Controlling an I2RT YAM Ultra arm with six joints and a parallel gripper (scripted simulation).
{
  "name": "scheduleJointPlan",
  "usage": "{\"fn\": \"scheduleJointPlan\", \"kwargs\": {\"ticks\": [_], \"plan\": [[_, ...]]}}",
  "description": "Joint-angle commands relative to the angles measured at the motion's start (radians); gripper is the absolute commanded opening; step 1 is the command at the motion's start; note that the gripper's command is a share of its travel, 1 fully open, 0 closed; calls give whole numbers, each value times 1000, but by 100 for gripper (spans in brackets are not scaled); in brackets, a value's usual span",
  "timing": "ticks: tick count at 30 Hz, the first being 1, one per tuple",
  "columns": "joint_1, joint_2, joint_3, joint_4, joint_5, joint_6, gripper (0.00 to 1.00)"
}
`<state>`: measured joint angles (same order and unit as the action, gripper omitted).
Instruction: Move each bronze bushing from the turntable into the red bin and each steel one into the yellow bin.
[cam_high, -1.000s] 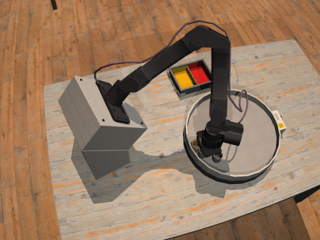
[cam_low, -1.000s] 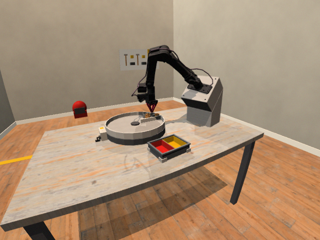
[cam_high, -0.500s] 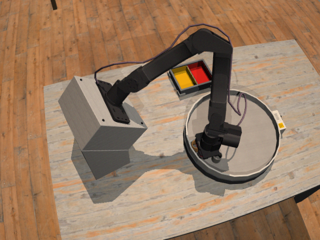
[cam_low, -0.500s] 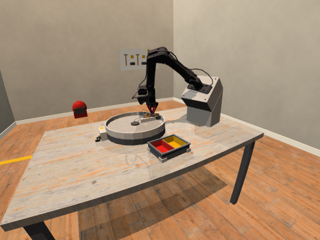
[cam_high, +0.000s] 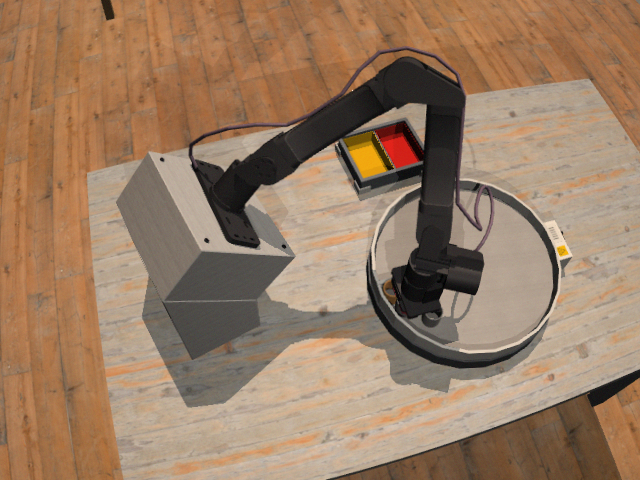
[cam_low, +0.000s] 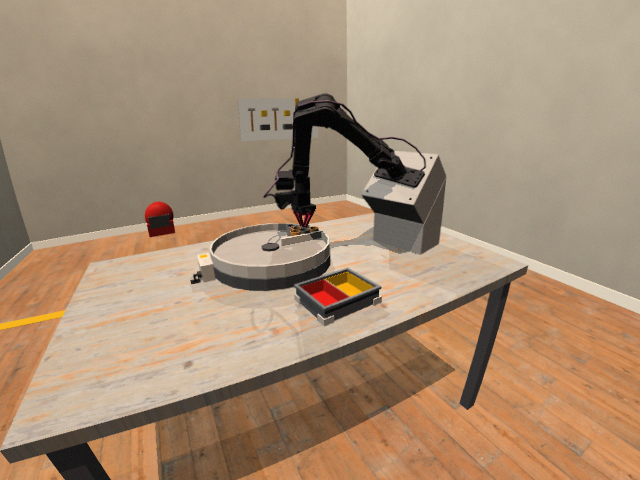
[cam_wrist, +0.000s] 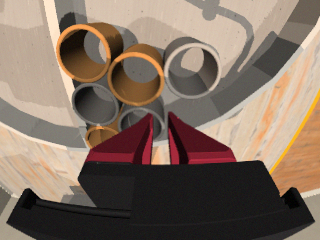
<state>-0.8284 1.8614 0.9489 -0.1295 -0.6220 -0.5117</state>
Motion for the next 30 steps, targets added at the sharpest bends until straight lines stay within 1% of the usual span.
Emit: {"fn": "scheduleJointPlan", "kwargs": {"ticks": [1, 22, 28, 30], "plan": [[-9, -3, 9, 3, 6, 3, 14], [-8, -3, 9, 4, 6, 3, 14], [-1, 15, 12, 17, 9, 8, 14], [1, 8, 13, 11, 10, 9, 14]]}}
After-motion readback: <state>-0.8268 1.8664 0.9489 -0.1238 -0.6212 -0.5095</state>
